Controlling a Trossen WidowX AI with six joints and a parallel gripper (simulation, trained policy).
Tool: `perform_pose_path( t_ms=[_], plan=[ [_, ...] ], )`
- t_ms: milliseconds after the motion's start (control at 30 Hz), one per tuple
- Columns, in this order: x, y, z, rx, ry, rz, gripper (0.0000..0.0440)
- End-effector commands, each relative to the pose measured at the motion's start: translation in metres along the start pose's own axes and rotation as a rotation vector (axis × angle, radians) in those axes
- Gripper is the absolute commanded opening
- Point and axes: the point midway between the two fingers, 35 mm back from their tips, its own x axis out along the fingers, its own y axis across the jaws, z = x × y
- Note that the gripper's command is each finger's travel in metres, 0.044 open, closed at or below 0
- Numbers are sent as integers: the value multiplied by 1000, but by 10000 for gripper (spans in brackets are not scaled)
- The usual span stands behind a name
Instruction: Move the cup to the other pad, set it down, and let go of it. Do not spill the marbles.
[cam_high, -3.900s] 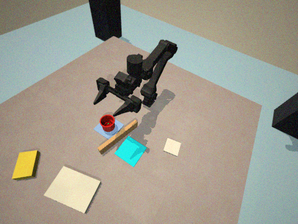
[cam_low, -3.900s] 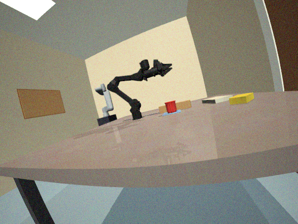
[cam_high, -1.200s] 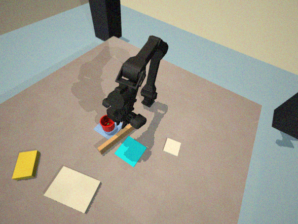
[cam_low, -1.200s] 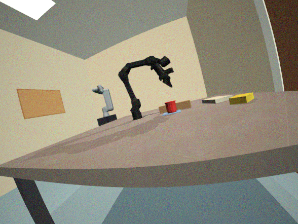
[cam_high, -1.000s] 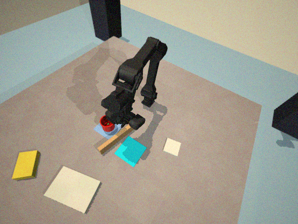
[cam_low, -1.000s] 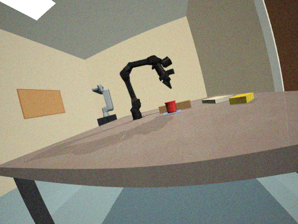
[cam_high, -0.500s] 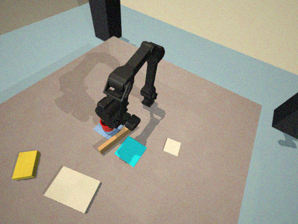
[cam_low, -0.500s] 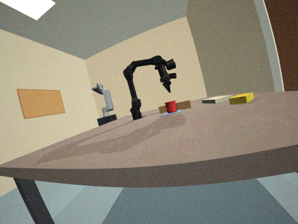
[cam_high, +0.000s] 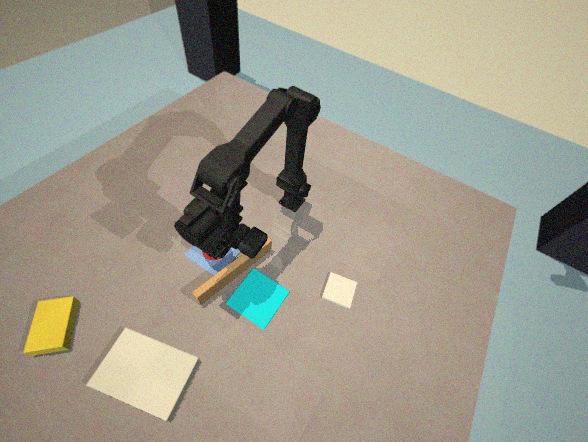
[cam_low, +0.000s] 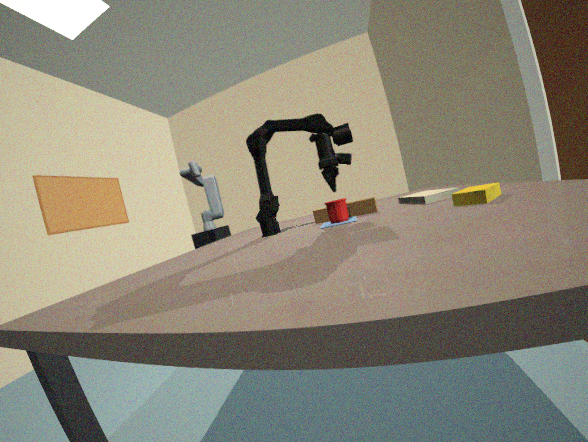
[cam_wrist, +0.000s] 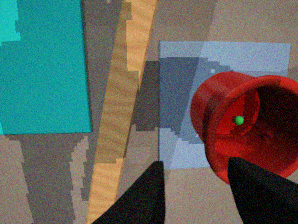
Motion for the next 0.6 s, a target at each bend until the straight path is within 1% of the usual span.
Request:
perform_pose_path(
  t_ms=[0,233,567],
  plan=[
    [13,-5,-4,-17,32,-5,148],
    [35,-12,-7,-56,66,-1,161],
    [74,-15,-12,-141,104,18,169]
  ],
)
